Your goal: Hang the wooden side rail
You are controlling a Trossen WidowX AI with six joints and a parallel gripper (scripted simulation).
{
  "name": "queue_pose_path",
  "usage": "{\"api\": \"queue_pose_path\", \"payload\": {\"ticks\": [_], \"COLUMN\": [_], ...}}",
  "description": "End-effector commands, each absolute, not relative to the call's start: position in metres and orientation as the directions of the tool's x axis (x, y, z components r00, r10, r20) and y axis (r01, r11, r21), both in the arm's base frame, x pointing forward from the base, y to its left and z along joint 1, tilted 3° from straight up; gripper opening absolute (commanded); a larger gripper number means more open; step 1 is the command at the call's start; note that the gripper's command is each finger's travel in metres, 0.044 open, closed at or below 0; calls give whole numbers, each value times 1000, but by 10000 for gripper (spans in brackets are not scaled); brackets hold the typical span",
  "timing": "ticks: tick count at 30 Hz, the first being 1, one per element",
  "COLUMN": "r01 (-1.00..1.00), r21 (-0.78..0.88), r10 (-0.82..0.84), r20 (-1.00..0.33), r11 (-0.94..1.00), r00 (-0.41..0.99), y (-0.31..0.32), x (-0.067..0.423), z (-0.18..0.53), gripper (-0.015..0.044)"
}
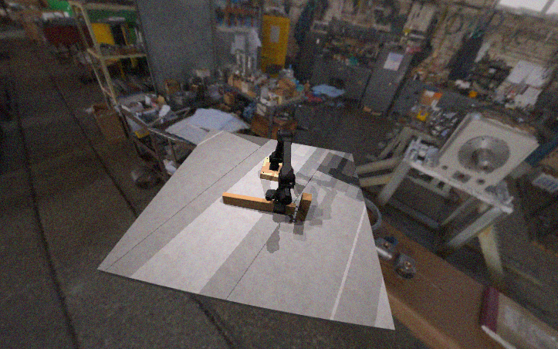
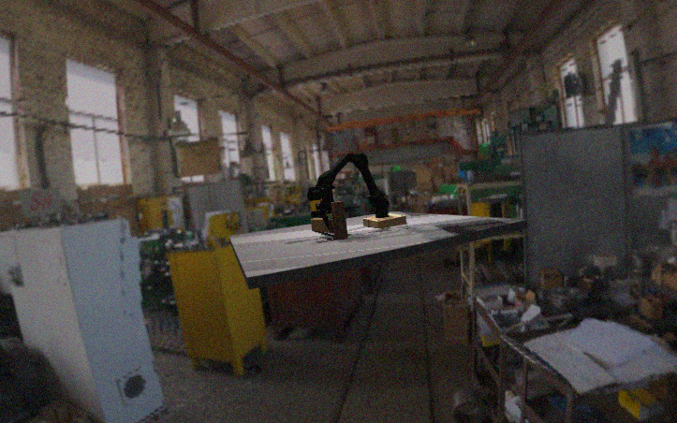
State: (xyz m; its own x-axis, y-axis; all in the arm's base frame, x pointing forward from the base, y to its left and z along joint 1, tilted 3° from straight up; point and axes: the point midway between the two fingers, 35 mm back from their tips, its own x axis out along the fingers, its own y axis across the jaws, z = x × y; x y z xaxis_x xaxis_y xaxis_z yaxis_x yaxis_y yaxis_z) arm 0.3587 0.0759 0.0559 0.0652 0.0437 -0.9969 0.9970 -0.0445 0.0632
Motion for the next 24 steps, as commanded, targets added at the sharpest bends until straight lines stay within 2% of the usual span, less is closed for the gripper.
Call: {"api": "queue_pose_path", "payload": {"ticks": [1, 24], "r01": [997, 997], "r21": [69, 69], "r10": [49, 49], "r20": [-996, -996], "r11": [-47, -47], "r00": [71, 71], "y": [77, 79], "x": [359, 361], "z": [59, 60], "gripper": [0, 0]}}
